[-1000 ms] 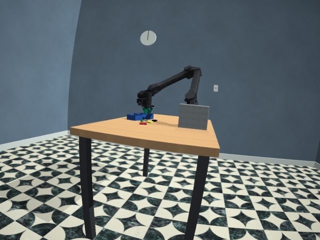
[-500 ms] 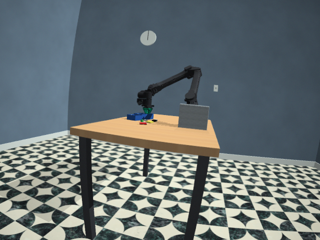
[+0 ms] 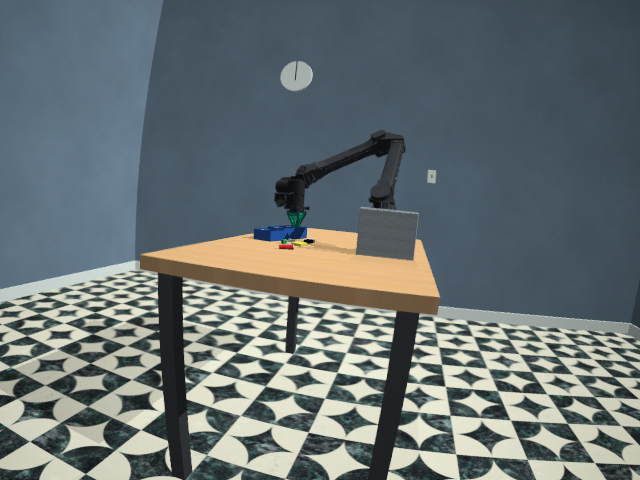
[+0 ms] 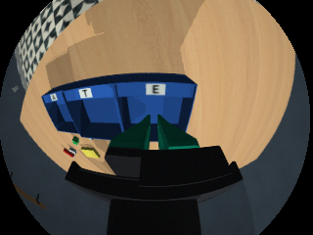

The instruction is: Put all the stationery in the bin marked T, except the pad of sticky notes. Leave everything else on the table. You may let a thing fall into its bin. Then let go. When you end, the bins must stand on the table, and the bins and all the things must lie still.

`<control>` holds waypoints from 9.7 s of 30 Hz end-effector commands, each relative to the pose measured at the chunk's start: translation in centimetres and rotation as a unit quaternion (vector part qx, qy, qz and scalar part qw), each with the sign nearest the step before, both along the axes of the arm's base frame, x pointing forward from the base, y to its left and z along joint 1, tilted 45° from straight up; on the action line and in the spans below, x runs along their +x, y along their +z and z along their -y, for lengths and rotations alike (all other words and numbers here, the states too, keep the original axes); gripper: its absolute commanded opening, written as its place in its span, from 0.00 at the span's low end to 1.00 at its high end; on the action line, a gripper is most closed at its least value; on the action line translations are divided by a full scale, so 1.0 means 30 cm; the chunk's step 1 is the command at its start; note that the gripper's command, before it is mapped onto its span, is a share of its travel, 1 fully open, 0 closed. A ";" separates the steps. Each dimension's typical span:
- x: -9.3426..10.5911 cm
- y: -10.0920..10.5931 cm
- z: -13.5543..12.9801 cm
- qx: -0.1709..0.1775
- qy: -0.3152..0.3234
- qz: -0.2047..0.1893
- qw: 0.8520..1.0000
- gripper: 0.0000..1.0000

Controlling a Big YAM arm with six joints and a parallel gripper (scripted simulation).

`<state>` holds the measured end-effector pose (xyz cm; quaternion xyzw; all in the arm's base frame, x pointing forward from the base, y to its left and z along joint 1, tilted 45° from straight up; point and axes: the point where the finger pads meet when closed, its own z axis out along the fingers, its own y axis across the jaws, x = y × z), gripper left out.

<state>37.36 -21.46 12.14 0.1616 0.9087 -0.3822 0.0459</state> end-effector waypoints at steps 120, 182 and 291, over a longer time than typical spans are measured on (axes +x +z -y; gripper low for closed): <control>0.148 -0.185 -0.175 -0.003 0.017 0.025 1.000 0.10; 0.181 -0.119 -0.211 -0.004 0.011 0.037 0.999 0.10; 0.234 -0.410 -0.309 -0.003 0.001 0.007 1.000 0.10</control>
